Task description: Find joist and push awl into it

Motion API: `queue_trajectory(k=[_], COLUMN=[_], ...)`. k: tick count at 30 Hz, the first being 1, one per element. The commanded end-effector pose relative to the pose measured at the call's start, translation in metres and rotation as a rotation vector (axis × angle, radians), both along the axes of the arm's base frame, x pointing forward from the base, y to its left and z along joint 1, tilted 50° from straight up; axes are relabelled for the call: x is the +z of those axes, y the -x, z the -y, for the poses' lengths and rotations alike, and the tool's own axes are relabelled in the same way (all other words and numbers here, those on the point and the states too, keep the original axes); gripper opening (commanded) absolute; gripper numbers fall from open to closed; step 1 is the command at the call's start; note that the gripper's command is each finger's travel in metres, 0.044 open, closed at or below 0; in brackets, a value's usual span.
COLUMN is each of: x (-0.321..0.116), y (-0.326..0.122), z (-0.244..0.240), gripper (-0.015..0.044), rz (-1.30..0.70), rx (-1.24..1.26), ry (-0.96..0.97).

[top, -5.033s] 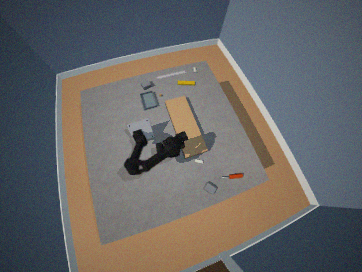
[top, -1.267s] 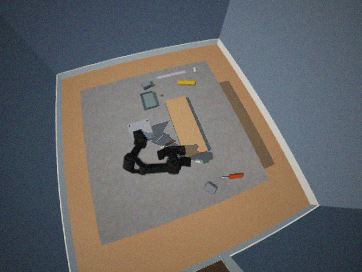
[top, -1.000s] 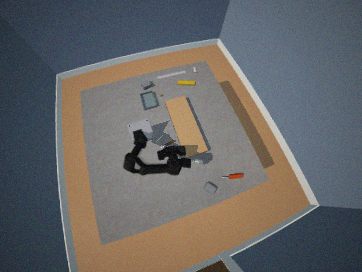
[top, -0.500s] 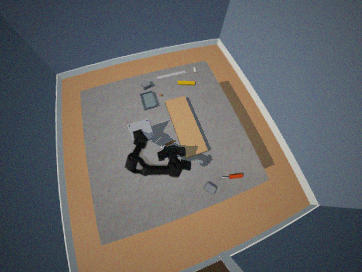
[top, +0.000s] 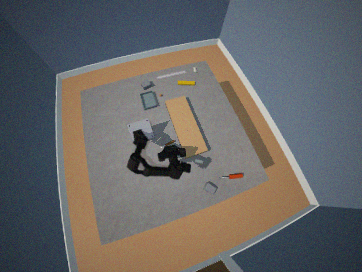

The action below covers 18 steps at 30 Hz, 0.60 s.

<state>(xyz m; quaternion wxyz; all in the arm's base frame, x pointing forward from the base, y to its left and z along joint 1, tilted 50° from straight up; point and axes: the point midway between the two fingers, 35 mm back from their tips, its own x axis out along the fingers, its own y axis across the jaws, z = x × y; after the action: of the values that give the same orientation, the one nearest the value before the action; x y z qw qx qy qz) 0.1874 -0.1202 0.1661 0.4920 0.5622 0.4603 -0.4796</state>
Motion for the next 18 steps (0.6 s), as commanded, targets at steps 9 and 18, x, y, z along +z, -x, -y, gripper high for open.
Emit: queue_trajectory(k=[9,18], x=[0.0014,0.0015], y=[-0.0008,-0.0007], z=[0.0004,0.0023], gripper=[0.0,0.0], rz=[0.012,0.021], rx=[0.018,0.026], ry=[-0.084,-0.151])
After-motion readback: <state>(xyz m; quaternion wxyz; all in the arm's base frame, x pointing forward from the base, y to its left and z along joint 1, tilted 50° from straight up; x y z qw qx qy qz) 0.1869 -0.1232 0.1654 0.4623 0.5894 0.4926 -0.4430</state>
